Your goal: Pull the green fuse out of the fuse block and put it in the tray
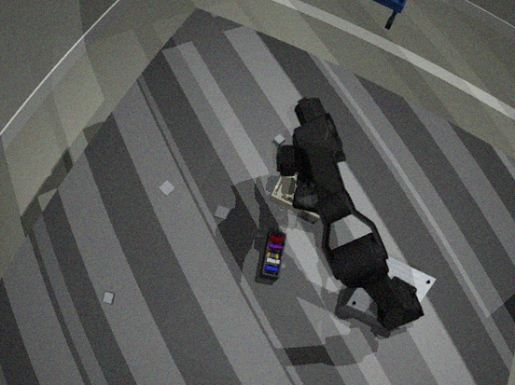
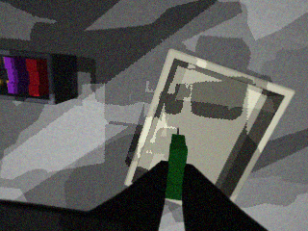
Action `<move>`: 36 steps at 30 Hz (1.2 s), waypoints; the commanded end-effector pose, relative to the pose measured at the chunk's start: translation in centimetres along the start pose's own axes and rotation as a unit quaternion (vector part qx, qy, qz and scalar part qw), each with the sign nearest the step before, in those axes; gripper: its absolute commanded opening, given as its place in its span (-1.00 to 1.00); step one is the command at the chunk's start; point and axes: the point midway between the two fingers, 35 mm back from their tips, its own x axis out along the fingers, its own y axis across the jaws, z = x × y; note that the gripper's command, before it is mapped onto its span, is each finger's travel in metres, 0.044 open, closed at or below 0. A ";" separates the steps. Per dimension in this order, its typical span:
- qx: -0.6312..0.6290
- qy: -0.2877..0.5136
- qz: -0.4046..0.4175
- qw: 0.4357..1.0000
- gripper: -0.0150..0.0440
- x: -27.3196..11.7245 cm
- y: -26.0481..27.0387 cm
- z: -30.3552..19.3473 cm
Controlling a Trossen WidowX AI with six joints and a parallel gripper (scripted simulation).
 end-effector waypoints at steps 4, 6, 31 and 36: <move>-0.004 -0.001 -0.001 1.000 -0.49 0.1 -2.2 -1.0; -0.004 -0.001 -0.001 1.000 -0.49 0.1 -2.2 -1.0; -0.004 -0.001 -0.001 1.000 -0.49 3.9 -2.2 -1.0; -0.008 0.001 -0.003 1.000 -0.40 3.7 -2.2 -0.9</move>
